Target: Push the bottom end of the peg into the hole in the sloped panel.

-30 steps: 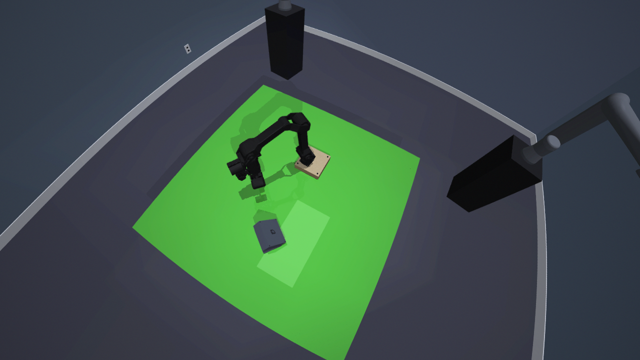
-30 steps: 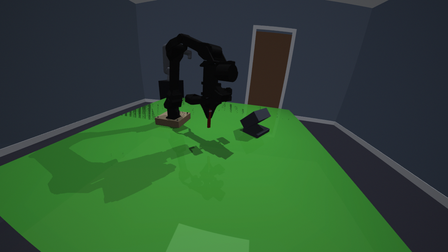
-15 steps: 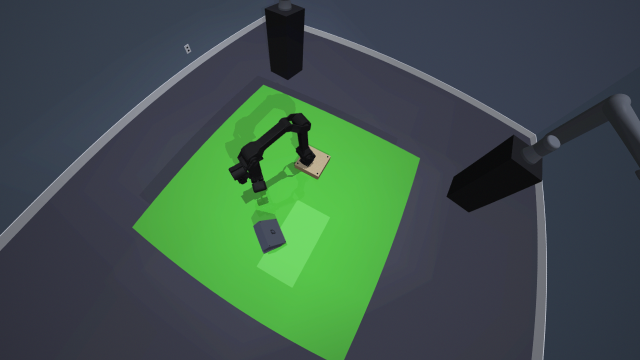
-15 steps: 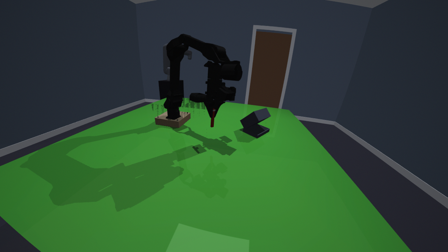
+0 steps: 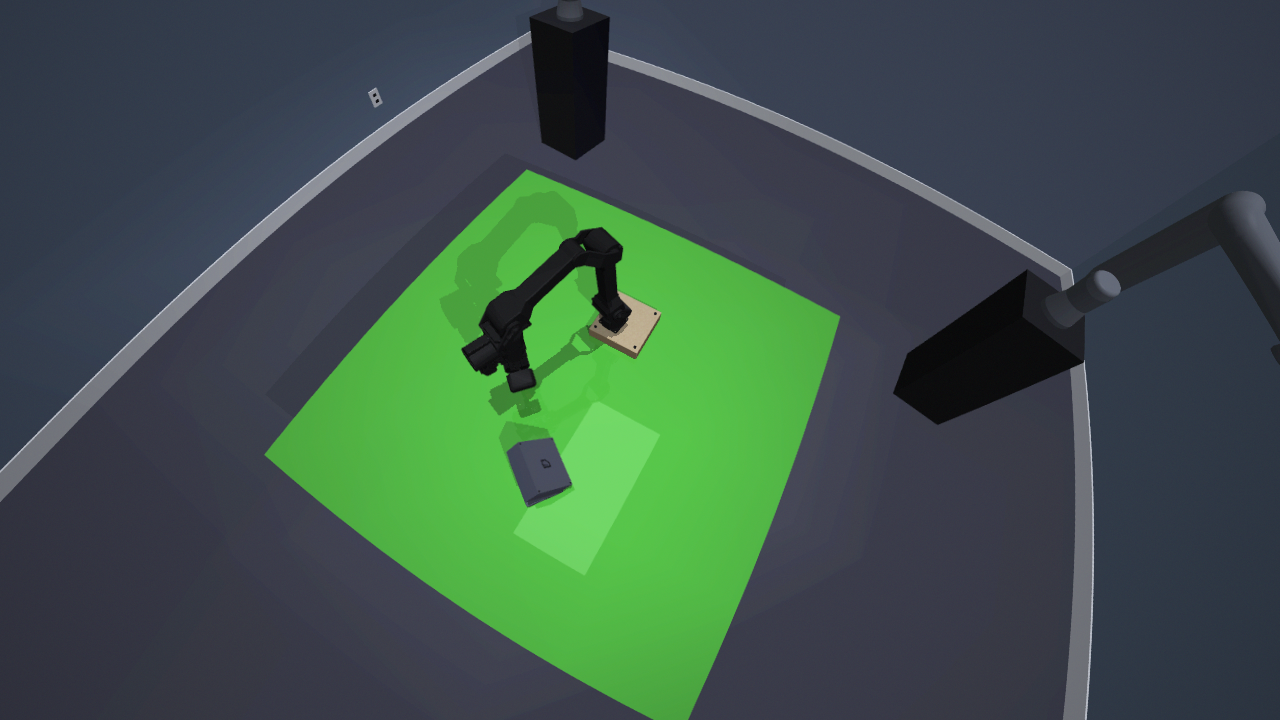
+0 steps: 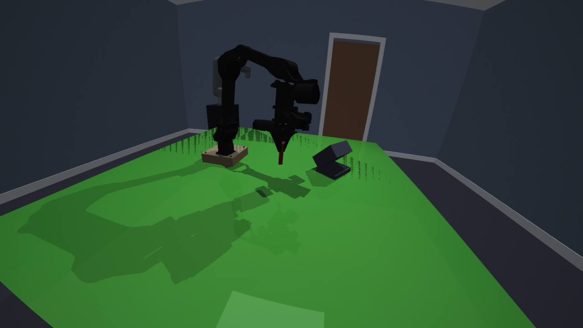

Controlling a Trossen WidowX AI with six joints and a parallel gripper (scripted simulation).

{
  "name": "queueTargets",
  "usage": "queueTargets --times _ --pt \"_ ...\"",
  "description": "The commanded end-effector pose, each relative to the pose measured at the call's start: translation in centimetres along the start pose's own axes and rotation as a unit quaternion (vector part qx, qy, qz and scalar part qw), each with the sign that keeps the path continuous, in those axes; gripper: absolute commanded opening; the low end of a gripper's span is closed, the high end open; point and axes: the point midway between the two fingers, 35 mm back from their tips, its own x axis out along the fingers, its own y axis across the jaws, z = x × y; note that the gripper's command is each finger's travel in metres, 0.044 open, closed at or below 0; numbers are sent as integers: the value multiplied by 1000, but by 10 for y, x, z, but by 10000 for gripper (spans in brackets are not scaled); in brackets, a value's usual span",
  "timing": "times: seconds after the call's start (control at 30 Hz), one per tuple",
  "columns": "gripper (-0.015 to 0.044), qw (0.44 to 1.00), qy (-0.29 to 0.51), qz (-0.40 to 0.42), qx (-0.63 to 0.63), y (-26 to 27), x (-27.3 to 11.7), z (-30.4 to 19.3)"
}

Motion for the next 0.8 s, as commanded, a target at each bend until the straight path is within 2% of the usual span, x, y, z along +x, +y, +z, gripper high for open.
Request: queueTargets --times 0.0,0.77 --pt "0 1000 -6 -6 -1 5 0 1" --pt "0 999 -40 -24 -8 33 -6 1"
